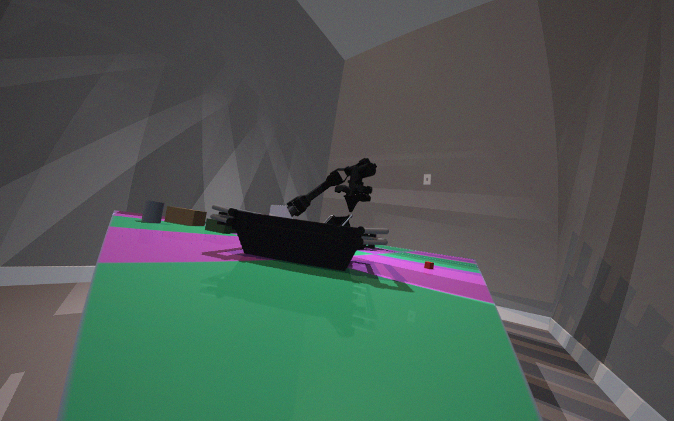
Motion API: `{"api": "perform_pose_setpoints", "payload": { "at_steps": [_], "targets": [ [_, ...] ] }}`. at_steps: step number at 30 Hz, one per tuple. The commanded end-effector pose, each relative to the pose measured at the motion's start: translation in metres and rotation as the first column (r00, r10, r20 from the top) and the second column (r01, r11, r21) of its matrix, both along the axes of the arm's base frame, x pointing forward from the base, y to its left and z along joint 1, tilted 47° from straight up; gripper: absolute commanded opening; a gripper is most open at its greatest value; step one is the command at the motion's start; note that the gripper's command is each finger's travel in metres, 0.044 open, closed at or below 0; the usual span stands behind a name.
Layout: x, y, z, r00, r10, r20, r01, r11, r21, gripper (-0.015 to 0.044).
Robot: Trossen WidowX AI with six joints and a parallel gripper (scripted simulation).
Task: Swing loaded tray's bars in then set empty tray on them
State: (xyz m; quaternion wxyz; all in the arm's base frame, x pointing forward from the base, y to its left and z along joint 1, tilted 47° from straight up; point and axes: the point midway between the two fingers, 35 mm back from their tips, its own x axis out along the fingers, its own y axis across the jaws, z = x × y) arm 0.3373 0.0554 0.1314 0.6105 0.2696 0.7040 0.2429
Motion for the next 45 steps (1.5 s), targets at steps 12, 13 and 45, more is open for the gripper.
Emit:
{"api": "perform_pose_setpoints", "payload": {
  "at_steps": [12,13,45],
  "targets": [
    [-0.048,0.039,0.041,0.996,-0.071,-0.057,0.071,0.997,-0.009,0.0],
    [-0.051,0.041,0.043,0.995,-0.076,-0.061,0.075,0.997,-0.01,0.0],
    [-0.175,0.088,0.086,0.962,-0.199,-0.188,0.2,0.98,-0.012,0.0]
  ]
}}
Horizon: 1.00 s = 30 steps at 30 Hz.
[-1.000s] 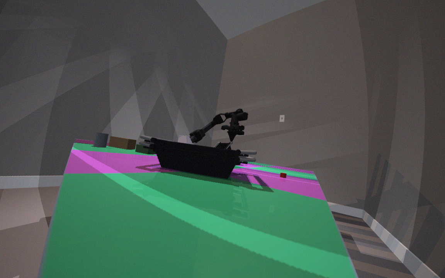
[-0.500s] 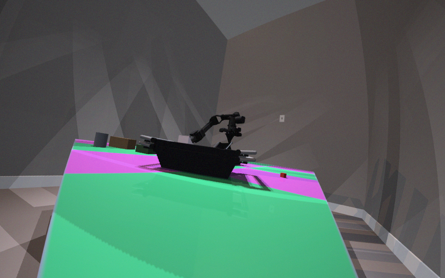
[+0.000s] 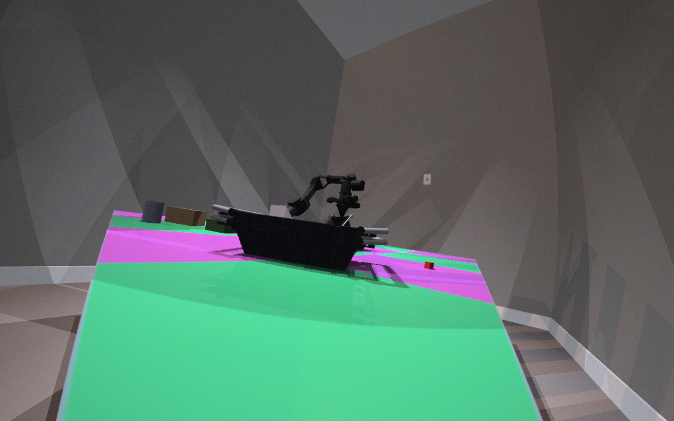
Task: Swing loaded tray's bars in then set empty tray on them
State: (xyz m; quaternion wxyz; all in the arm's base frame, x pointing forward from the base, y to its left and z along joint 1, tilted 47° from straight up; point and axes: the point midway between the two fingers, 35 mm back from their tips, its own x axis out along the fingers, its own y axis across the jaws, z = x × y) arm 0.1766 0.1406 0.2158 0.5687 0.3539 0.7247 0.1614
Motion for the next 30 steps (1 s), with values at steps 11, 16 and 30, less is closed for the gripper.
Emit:
{"api": "perform_pose_setpoints", "payload": {
  "at_steps": [11,16,30],
  "targets": [
    [-0.056,0.007,0.003,0.996,-0.052,-0.07,0.053,0.998,0.019,0.0],
    [-0.058,0.008,0.003,0.996,-0.054,-0.073,0.055,0.998,0.02,0.0],
    [-0.047,0.025,0.02,0.996,-0.053,-0.071,0.055,0.998,0.021,0.0]
  ]
}}
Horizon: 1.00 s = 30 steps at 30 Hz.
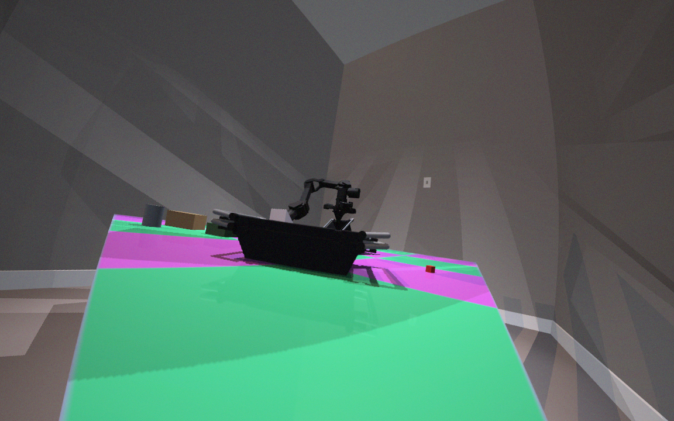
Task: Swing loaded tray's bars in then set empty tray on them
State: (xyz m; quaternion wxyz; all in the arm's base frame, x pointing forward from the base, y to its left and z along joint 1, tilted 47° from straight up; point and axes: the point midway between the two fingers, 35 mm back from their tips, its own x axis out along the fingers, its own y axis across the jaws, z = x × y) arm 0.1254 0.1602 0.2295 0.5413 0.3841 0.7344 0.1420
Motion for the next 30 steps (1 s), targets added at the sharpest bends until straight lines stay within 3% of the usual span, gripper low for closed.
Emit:
{"api": "perform_pose_setpoints", "payload": {
  "at_steps": [1,16,24,30],
  "targets": [
    [0.005,0.006,0.007,1.0,-0.004,0.004,0.004,1.0,0.0,0.0],
    [0.017,0.025,0.027,1.0,-0.004,0.006,0.004,1.0,0.003,0.0],
    [0.017,-0.008,0.052,0.998,-0.058,0.024,0.058,0.998,0.002,0.0],
    [0.018,-0.004,0.047,0.998,-0.058,0.017,0.058,0.998,-0.004,0.0]
  ]
}}
